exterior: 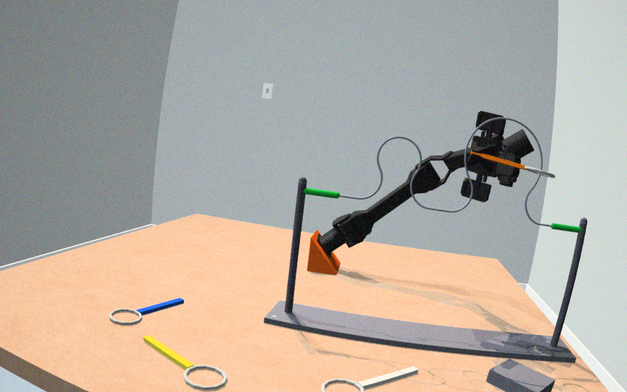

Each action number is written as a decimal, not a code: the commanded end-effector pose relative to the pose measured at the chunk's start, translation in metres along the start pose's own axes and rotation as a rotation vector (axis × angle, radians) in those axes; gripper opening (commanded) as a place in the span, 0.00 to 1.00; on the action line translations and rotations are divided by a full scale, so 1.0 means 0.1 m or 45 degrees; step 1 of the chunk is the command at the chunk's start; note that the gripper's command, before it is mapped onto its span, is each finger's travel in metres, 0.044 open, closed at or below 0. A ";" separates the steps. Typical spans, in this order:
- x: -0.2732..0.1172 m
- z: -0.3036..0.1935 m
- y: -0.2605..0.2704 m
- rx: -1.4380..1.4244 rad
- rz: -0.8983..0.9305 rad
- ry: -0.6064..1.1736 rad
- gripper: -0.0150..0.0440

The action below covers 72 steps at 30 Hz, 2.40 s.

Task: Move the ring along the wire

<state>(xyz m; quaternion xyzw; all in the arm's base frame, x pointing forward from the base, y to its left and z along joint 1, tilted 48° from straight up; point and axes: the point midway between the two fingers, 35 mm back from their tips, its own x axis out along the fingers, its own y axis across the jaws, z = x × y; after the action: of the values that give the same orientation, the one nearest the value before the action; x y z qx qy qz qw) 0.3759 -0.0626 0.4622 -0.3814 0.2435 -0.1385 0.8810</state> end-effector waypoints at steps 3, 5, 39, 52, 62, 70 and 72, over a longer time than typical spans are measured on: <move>0.00 0.01 0.02 0.086 0.041 -0.007 0.00; 0.00 0.01 0.03 0.115 0.055 -0.008 0.00; -0.02 0.06 0.22 0.616 0.314 -0.030 0.00; -0.03 0.10 0.28 0.804 0.412 -0.042 0.00; -0.04 0.13 0.32 0.948 0.487 -0.053 0.00; -0.05 0.16 0.35 1.064 0.548 -0.063 0.00; -0.05 0.17 0.36 1.092 0.563 -0.066 0.00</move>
<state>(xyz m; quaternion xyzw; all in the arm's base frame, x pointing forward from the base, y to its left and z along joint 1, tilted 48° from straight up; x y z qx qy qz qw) 0.3819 -0.0279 0.4489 0.0563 0.2185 -0.0315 0.9737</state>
